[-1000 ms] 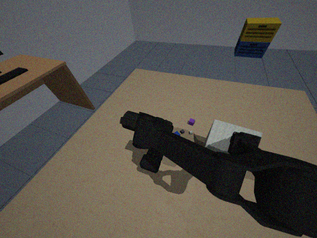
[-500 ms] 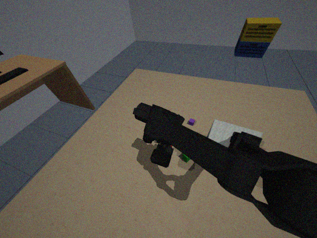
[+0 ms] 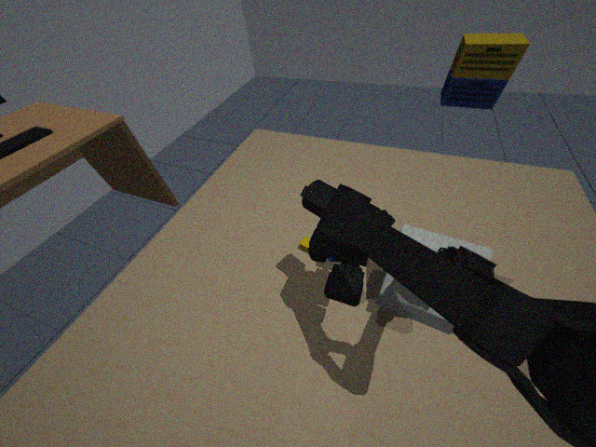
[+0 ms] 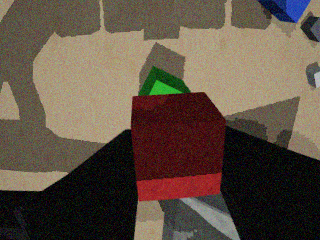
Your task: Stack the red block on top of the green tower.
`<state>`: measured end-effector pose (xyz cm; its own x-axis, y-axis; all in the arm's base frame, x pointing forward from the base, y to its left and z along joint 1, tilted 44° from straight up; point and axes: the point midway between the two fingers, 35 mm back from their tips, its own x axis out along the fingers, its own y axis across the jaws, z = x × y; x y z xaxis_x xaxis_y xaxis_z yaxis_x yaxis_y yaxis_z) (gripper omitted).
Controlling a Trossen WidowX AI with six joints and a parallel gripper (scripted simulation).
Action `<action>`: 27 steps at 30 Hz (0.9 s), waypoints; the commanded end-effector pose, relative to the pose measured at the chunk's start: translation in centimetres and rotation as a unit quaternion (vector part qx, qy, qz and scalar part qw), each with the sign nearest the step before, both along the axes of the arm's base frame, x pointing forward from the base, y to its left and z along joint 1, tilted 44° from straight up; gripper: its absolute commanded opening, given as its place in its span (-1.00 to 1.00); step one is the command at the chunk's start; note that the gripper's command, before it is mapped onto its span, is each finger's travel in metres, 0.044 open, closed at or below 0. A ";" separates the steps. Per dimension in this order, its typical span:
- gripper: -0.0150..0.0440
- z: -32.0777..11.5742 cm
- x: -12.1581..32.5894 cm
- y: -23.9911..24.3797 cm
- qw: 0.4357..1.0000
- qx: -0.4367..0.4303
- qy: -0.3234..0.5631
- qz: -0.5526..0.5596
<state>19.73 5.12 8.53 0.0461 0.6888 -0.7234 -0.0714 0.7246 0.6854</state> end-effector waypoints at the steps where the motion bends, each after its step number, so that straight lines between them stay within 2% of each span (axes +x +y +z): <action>1: -0.49 -0.6 -1.2 -0.3 1.000 -0.001 0.000 0.003; 27: -0.49 -4.7 -1.2 4.0 1.000 0.001 -0.001 0.003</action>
